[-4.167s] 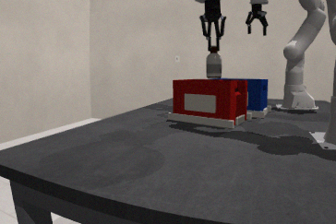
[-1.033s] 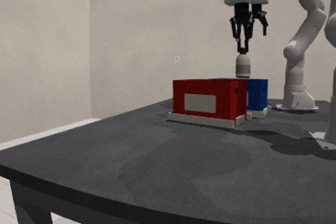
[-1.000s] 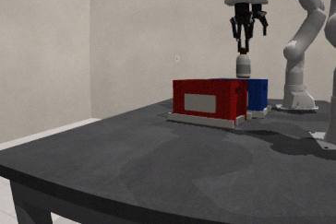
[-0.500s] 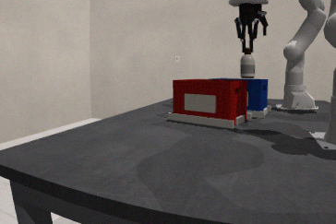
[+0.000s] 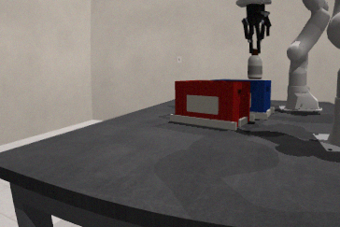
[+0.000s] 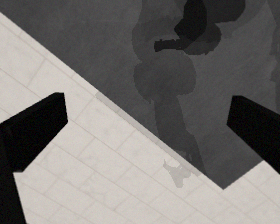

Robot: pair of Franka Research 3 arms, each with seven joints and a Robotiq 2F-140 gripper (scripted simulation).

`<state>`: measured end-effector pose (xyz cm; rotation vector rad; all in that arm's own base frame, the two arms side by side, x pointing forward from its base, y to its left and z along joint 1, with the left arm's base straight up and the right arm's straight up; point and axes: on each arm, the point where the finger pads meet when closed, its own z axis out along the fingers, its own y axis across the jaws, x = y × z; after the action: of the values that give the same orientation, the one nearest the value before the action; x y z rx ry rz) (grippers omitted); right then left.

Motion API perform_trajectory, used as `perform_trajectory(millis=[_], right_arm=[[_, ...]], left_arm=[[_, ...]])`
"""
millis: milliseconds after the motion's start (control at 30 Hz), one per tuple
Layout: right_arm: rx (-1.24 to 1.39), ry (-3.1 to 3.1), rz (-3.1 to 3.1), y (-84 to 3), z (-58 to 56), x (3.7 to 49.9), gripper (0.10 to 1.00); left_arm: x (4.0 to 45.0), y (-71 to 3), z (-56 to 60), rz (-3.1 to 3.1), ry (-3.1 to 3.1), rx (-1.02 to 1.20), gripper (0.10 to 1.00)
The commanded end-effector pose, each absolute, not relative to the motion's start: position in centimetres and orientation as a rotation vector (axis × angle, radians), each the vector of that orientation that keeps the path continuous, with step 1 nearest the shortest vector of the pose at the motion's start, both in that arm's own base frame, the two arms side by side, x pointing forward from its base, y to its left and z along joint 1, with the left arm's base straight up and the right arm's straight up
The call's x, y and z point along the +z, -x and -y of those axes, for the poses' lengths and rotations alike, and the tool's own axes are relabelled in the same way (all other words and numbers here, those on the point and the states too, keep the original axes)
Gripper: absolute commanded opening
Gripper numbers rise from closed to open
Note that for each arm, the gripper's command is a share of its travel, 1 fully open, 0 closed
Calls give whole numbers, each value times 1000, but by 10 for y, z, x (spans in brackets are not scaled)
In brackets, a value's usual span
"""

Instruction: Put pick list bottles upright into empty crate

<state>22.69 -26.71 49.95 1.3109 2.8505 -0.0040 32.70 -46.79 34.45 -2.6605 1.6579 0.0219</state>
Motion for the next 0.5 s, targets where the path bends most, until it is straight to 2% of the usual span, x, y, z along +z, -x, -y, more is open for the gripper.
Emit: perform_trajectory(millis=[0, 467], right_arm=[[-2, -1318, -2851, -226, 266, 499, 1000], [-2, -1318, -2851, -226, 266, 499, 1000]], left_arm=[[350, -321, 475, -1634, 2683, 0, 99], [350, -301, 490, -1634, 2683, 0, 99]])
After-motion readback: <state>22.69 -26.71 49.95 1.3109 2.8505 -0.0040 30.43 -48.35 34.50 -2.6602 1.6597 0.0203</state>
